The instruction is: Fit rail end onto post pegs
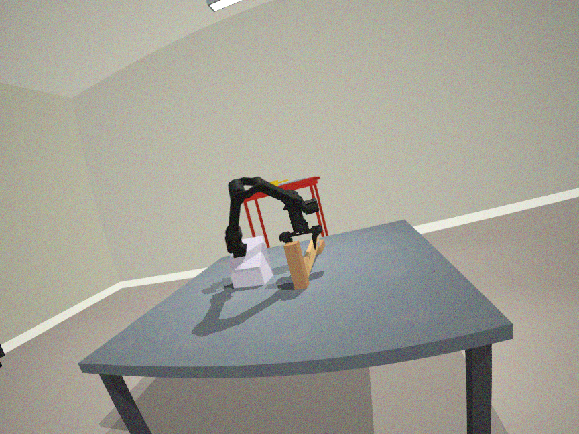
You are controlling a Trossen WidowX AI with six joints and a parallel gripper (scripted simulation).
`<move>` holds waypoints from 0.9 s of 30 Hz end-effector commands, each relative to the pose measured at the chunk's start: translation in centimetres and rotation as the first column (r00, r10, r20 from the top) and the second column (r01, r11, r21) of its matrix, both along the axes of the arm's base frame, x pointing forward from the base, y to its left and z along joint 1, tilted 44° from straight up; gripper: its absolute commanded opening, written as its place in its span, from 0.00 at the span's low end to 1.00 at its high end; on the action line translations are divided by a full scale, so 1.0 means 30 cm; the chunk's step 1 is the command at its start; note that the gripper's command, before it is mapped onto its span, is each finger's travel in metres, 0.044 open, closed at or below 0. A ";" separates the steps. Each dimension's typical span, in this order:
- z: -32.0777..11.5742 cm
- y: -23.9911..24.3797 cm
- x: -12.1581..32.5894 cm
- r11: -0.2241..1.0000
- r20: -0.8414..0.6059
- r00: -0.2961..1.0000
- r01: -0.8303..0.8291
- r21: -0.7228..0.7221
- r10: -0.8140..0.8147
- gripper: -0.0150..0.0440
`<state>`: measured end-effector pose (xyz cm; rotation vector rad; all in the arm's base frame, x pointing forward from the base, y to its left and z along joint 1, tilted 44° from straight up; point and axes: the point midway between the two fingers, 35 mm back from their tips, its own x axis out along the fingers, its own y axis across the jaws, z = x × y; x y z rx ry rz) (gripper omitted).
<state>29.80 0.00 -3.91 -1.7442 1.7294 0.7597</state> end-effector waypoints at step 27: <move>-0.127 -0.112 0.000 1.000 -0.011 1.000 -0.001 -0.009 0.001 1.00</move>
